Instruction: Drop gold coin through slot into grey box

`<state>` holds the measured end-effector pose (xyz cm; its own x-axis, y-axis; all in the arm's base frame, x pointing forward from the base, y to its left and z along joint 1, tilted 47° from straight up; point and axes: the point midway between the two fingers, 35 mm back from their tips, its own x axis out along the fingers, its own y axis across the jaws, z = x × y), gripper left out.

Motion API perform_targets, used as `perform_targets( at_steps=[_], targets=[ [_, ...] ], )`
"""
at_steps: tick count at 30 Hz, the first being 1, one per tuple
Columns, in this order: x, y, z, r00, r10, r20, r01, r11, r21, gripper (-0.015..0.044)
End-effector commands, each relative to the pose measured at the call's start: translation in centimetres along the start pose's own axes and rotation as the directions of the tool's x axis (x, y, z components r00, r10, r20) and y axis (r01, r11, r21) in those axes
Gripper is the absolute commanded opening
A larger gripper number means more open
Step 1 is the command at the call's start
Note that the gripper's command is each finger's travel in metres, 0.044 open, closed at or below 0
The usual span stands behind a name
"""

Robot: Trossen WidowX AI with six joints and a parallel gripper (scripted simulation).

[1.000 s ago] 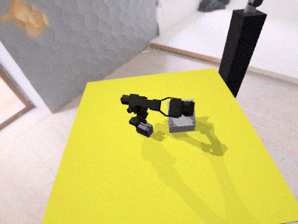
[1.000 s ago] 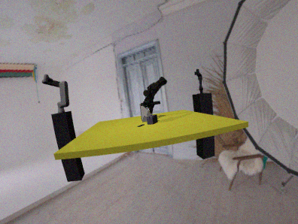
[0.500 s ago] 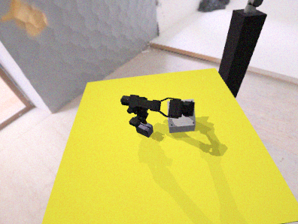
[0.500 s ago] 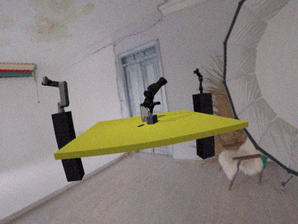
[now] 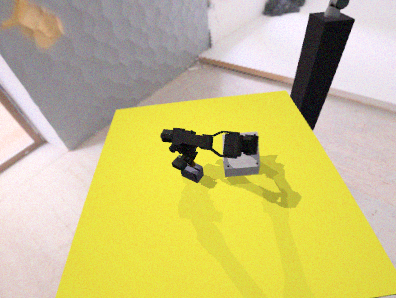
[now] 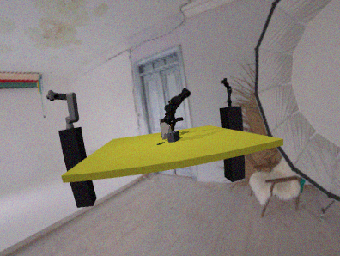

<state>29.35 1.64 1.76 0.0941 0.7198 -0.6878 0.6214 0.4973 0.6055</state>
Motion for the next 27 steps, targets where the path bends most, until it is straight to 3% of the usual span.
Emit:
perform_targets(
  at_steps=[1, 5, 11, 20, 27],
  targets=[
    [0.2, 0.0, 0.0, 1.0, 0.003, -0.001, -0.003, 1.0, 0.004, 0.0],
    [0.5, 0.0, 0.0, 1.0, 0.003, -0.001, -0.003, 1.0, 0.004, 0.0],
    [0.3, 0.0, 0.0, 1.0, 0.0, 0.0, 0.0, 1.0, 0.0, 0.0157],
    [0.3, 0.0, 0.0, 1.0, 0.0, 0.0, 0.0, 1.0, 0.0, 0.0161],
    [-1.5, 0.0, 0.0, 1.0, -0.001, 0.0, 0.001, 1.0, 0.001, 0.0344]
  ],
)
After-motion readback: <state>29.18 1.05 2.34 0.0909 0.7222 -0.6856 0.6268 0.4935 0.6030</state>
